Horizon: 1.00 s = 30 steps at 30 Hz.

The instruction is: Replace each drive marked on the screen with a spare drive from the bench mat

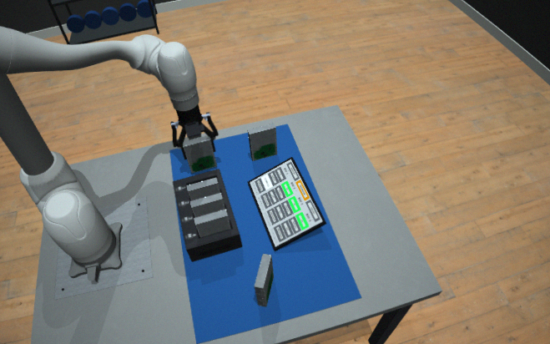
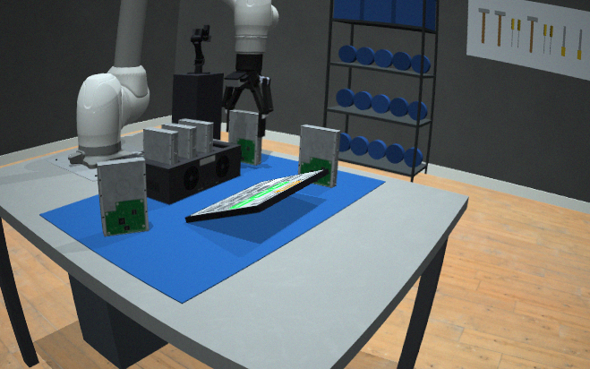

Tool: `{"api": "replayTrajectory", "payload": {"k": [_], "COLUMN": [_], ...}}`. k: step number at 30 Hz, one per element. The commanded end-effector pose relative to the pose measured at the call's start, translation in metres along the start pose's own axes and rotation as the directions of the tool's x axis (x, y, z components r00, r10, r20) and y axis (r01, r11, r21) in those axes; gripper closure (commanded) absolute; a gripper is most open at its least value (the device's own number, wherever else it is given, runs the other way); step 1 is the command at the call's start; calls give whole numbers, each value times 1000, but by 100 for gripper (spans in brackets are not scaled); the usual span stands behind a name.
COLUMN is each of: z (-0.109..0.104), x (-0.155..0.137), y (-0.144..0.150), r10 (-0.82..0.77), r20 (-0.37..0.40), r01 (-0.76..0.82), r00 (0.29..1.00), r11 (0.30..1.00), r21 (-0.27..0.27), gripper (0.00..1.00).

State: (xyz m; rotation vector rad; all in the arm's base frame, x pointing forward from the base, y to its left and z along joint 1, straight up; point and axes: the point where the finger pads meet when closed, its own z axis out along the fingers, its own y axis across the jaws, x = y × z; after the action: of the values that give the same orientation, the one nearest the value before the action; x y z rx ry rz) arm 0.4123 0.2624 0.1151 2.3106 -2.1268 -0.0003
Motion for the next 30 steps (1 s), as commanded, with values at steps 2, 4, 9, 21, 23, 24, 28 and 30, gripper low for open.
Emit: {"api": "replayTrajectory", "payload": {"k": [2, 4, 9, 21, 23, 24, 28, 30], "z": [1, 2, 4, 8, 8, 8, 9, 9], "x": [0, 0, 0, 0, 0, 0, 0, 0], "y": [0, 0, 0, 0, 0, 0, 0, 0], "r10": [0, 0, 0, 0, 0, 0, 0, 0], "r20": [1, 1, 1, 1, 1, 1, 1, 1], "r01": [0, 0, 0, 0, 0, 0, 0, 0], "r00": [1000, 1000, 1000, 1000, 1000, 1000, 1000, 1000], "r11": [1000, 1000, 1000, 1000, 1000, 1000, 1000, 1000], "r21": [1, 1, 1, 1, 1, 1, 1, 1], "gripper": [90, 90, 90, 90, 90, 90, 90, 90]}}
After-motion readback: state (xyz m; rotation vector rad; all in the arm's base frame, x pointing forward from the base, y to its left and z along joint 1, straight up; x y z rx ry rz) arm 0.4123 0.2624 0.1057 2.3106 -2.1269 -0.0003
